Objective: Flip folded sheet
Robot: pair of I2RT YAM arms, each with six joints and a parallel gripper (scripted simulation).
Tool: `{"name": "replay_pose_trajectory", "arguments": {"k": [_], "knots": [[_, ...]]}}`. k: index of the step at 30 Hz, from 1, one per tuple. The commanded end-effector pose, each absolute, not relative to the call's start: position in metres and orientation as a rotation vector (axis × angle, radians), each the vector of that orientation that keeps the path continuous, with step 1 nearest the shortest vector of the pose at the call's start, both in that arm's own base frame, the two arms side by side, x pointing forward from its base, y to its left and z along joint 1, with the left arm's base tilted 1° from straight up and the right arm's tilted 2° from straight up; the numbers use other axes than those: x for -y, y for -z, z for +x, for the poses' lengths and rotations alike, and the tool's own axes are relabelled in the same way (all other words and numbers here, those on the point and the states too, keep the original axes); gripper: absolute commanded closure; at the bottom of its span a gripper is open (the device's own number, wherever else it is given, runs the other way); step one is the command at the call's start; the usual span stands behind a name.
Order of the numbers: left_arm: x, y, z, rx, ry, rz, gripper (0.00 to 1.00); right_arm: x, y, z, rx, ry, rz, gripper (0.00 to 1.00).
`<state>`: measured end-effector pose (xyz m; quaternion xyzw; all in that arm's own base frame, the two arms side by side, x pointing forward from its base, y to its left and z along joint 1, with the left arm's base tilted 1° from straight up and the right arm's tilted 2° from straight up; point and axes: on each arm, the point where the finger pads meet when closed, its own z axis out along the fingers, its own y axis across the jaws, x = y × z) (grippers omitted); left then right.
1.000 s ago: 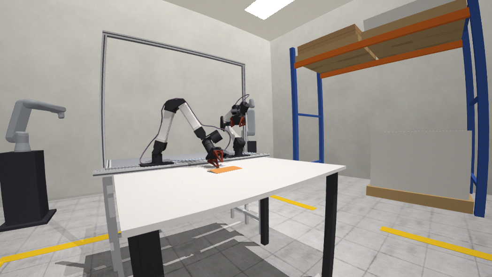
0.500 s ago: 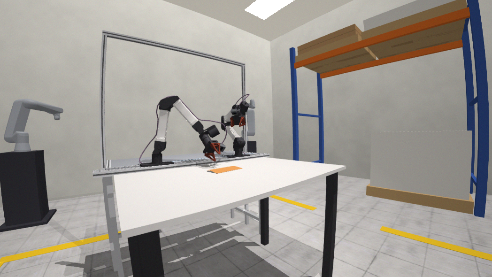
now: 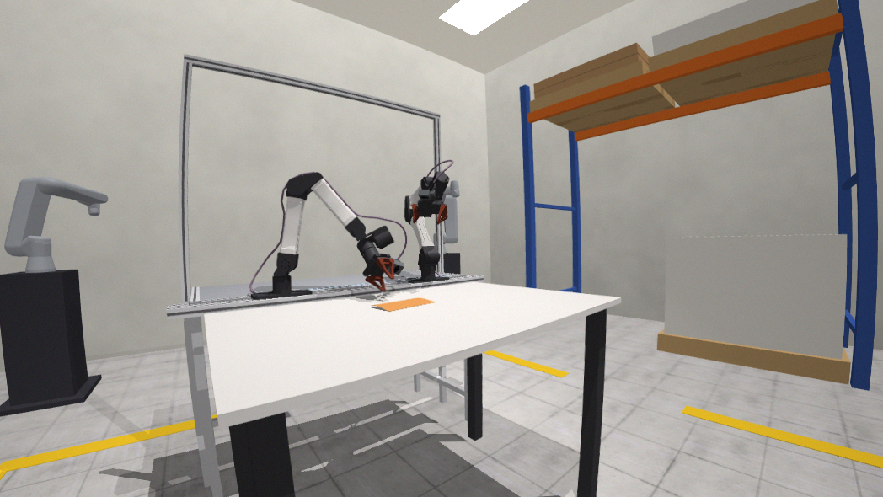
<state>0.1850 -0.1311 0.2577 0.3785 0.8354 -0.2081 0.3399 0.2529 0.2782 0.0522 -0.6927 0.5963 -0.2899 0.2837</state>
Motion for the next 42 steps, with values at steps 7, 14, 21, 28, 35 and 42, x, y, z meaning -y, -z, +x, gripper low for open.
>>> {"name": "replay_pose_trajectory", "arguments": {"k": [7,14,21,28,35,42], "knots": [[0.175,-0.275,0.255,-2.393,0.408,0.936,0.0,-0.279,-0.052,0.253,-1.6,0.786,-1.859,0.35],[0.215,-0.266,0.285,-2.466,0.338,0.952,0.0,-0.279,-0.052,0.253,-1.6,0.786,-1.859,0.35],[0.273,-0.245,0.311,-2.505,0.258,0.984,0.0,-0.279,-0.052,0.253,-1.6,0.786,-1.859,0.35],[0.303,-0.231,0.317,-2.516,0.23,1.018,0.0,-0.279,-0.052,0.253,-1.6,0.786,-1.859,0.35],[0.306,-0.23,0.317,-2.513,0.24,1.033,0.0,-0.279,-0.052,0.253,-1.6,0.786,-1.859,0.35],[0.306,-0.23,0.317,-2.513,0.24,1.033,0.0,-0.279,-0.052,0.253,-1.6,0.786,-1.859,0.35]]}}
